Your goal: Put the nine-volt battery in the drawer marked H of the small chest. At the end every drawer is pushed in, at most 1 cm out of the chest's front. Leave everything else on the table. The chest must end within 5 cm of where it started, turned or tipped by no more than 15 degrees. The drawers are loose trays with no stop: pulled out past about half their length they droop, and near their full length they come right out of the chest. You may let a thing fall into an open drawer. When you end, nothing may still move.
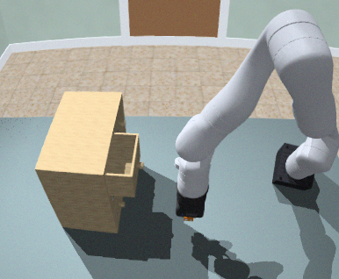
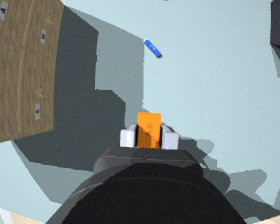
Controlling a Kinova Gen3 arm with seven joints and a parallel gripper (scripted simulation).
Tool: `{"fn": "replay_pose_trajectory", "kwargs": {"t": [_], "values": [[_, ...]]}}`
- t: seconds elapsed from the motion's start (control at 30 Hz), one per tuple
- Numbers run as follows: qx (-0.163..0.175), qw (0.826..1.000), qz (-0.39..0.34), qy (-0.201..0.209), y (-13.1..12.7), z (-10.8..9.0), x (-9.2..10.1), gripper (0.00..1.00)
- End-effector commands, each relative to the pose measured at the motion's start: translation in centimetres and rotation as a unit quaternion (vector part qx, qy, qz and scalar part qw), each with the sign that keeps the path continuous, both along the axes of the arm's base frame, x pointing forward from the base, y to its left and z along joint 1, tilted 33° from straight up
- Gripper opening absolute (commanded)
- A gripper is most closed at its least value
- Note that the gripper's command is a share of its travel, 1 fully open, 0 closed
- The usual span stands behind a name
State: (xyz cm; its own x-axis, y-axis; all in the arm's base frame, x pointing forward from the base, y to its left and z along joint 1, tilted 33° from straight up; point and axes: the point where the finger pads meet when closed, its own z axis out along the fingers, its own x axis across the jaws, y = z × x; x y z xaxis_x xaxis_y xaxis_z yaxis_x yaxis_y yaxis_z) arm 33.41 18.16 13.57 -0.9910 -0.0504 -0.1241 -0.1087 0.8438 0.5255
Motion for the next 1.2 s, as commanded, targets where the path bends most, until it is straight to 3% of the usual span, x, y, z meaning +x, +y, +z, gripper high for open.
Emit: {"fn": "replay_pose_trajectory", "kwargs": {"t": [0.0, 0.5, 1.17], "values": [[0.002, 1.000, -0.017, 0.012, -0.1, -0.2, 0.2, 0.51], [0.013, 0.985, -0.144, 0.093, -1.5, -0.9, 1.2, 0.51], [0.029, 0.929, -0.312, 0.199, -3.4, -2.0, 2.7, 0.51]]}}
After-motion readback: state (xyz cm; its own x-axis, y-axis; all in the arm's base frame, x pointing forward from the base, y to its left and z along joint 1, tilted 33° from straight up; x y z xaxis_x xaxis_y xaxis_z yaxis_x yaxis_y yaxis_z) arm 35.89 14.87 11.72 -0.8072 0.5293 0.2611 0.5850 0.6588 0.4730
